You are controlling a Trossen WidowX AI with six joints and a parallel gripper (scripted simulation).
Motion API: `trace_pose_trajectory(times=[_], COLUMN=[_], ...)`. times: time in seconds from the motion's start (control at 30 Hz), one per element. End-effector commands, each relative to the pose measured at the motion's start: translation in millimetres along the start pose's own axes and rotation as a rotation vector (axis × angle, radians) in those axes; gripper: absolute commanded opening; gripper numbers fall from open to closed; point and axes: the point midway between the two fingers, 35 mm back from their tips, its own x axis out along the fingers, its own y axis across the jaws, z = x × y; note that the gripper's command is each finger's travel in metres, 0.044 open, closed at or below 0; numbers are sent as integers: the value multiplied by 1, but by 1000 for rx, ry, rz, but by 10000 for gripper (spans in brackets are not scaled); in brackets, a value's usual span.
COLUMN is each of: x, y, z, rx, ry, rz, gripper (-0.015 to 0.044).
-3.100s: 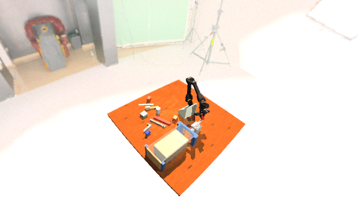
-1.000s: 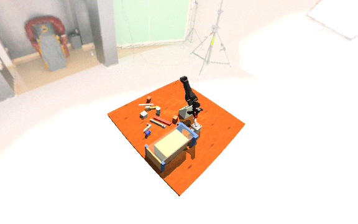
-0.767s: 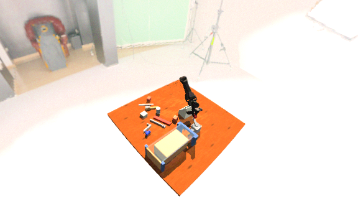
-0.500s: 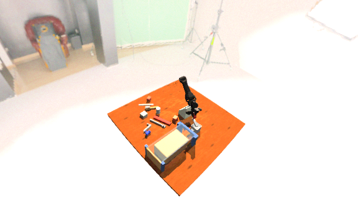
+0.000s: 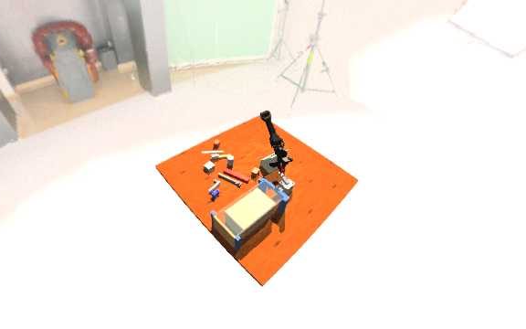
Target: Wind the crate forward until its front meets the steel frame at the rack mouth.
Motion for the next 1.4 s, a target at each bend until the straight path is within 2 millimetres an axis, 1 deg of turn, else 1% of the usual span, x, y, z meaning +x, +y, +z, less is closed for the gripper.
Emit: trace_pose_trajectory(times=[0.0, 0.63, 1.37], x=[3, 5, 11], y=[-19, -41, -63], z=[0, 7, 20], rx=[25, 25, 26], ry=[7, 7, 7], rz=[-49, -50, -52], gripper=[0, 0, 0])
